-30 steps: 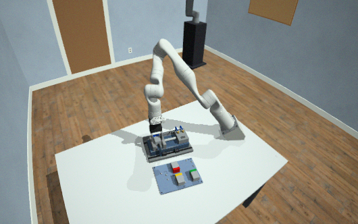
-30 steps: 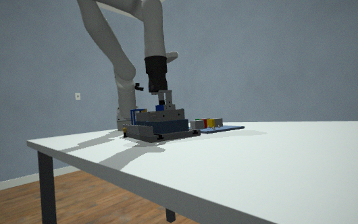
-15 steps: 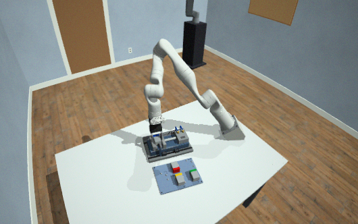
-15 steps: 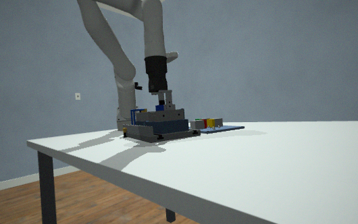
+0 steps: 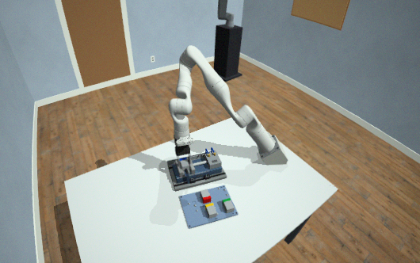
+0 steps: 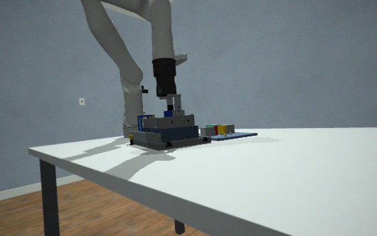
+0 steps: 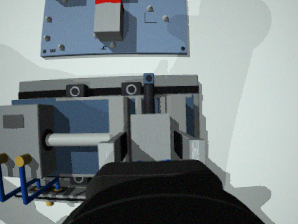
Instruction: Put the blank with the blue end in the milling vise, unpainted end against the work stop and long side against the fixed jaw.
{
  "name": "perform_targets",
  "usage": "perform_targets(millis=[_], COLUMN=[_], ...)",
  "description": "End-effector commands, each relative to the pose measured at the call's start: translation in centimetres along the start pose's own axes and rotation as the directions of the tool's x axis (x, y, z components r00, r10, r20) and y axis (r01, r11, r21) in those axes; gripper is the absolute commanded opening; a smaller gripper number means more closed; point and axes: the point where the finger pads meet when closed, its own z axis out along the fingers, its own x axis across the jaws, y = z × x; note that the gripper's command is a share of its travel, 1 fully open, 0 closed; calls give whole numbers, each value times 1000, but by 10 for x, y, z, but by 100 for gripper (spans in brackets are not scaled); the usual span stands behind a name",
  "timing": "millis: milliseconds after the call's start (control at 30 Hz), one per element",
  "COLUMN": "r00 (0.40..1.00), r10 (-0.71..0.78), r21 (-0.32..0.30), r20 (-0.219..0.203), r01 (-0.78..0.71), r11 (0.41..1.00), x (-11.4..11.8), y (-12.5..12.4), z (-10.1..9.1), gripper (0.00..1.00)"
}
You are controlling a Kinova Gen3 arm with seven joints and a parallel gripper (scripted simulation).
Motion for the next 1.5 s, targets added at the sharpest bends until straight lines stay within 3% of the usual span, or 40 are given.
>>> perform_targets(millis=[0,1467], r00=[1000,1000], r10=[0,0], r21=[1,0], r20=[-1,-1], r01=[0,0], r11=[1000,1000], x=[0,0], y=[0,0], z=[-1,-8], gripper=[100,100])
